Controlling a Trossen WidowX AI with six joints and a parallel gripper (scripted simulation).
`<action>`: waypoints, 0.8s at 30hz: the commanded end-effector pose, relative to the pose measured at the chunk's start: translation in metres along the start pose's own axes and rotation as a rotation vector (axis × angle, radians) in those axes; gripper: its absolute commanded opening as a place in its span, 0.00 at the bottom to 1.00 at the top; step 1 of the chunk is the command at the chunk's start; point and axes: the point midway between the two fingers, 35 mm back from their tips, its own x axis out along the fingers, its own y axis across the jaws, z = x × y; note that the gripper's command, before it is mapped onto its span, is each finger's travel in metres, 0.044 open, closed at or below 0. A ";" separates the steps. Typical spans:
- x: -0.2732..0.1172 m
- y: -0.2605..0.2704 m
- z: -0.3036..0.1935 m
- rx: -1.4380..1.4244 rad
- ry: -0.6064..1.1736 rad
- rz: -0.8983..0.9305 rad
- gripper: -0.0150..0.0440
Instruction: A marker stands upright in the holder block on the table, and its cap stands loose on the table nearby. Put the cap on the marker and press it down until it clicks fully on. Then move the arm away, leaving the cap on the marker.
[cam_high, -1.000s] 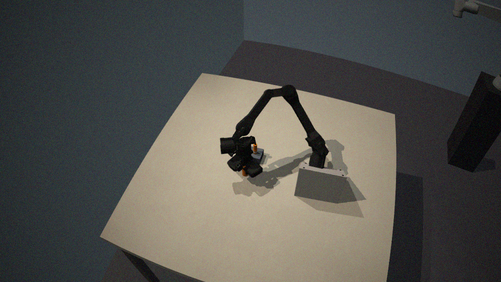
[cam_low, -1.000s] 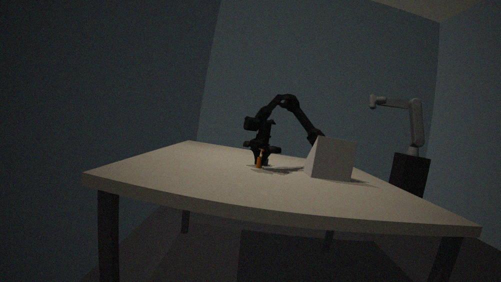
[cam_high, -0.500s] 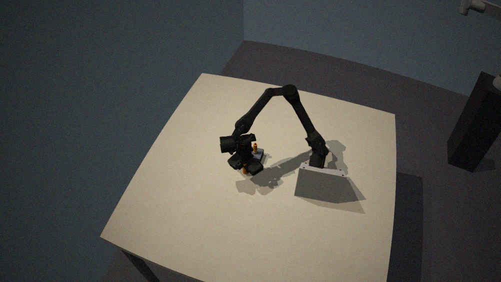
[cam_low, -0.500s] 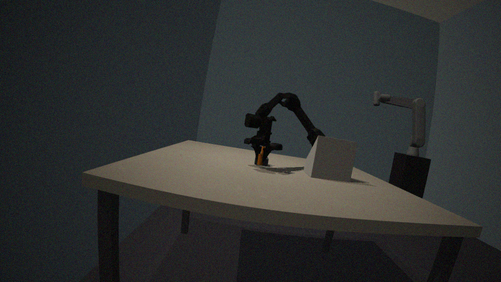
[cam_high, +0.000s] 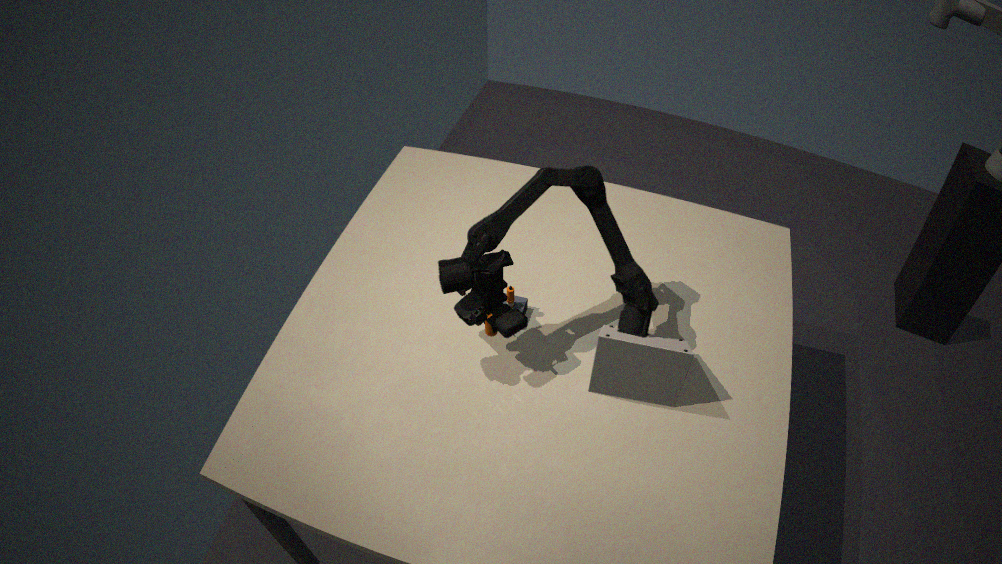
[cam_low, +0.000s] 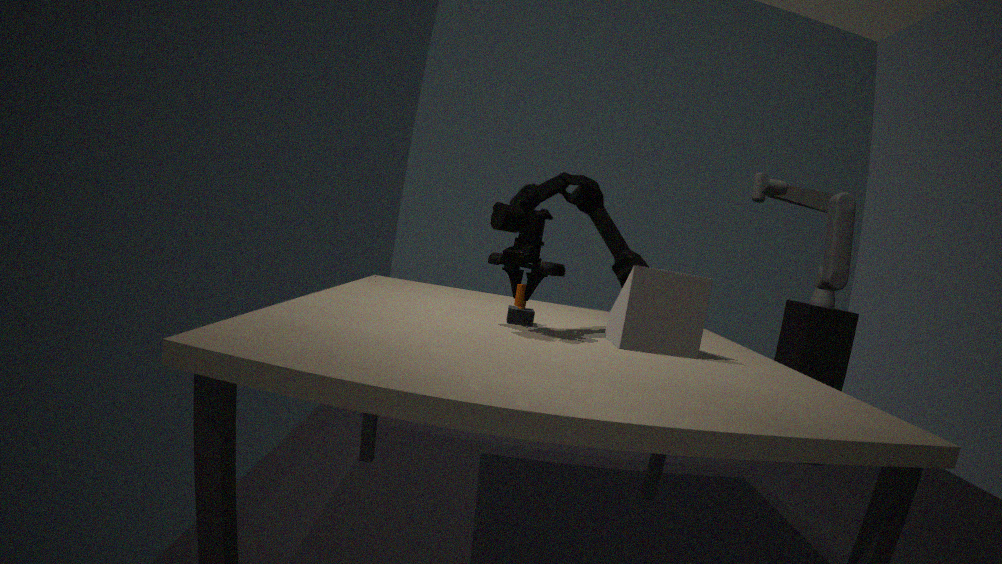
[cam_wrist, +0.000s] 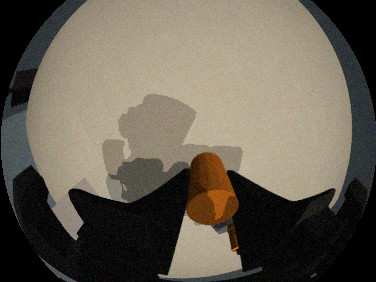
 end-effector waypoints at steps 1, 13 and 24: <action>-0.009 -0.007 -0.006 0.009 -0.007 0.001 0.25; -0.033 -0.028 -0.041 0.008 -0.006 0.001 0.25; -0.053 -0.044 -0.077 0.007 -0.005 0.001 0.25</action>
